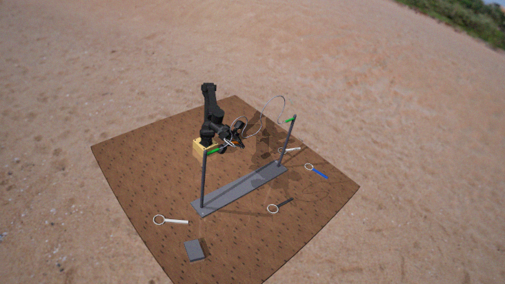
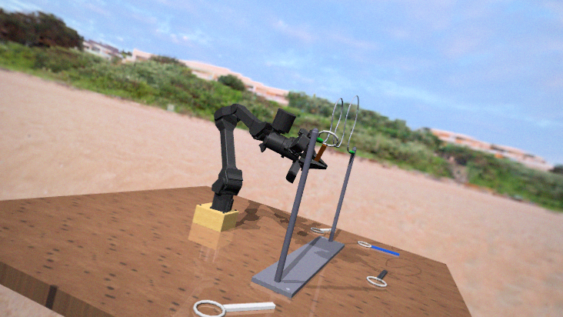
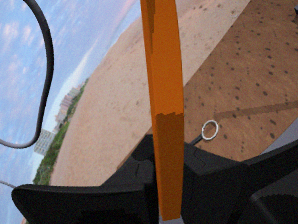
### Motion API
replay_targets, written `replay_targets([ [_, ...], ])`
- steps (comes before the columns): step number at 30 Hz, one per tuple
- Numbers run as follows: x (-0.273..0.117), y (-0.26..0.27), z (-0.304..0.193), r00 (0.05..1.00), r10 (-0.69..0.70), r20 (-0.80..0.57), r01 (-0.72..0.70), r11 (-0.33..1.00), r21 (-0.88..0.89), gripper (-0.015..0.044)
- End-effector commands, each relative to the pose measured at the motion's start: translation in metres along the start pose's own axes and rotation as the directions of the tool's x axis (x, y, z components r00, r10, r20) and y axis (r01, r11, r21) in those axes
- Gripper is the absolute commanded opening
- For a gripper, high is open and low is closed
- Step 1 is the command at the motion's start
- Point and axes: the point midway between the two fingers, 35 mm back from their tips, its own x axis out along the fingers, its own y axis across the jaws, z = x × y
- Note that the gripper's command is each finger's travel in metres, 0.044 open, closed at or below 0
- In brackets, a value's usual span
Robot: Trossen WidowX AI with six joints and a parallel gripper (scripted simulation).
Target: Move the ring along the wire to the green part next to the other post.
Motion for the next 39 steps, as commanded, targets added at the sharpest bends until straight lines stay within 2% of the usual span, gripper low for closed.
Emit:
replay_targets([
  [1,-0.01,0.017,0.001,0.998,0.037,-0.055,-0.033,0.996,0.08,-0.015],
  [10,-0.026,0.047,0.007,0.981,0.137,-0.14,-0.097,0.96,0.263,-0.015],
  [25,-0.033,0.091,0.026,0.959,0.27,-0.089,-0.186,0.833,0.521,-0.015],
  [39,-0.045,0.126,0.057,0.927,0.375,-0.002,-0.257,0.638,0.726,-0.015],
])
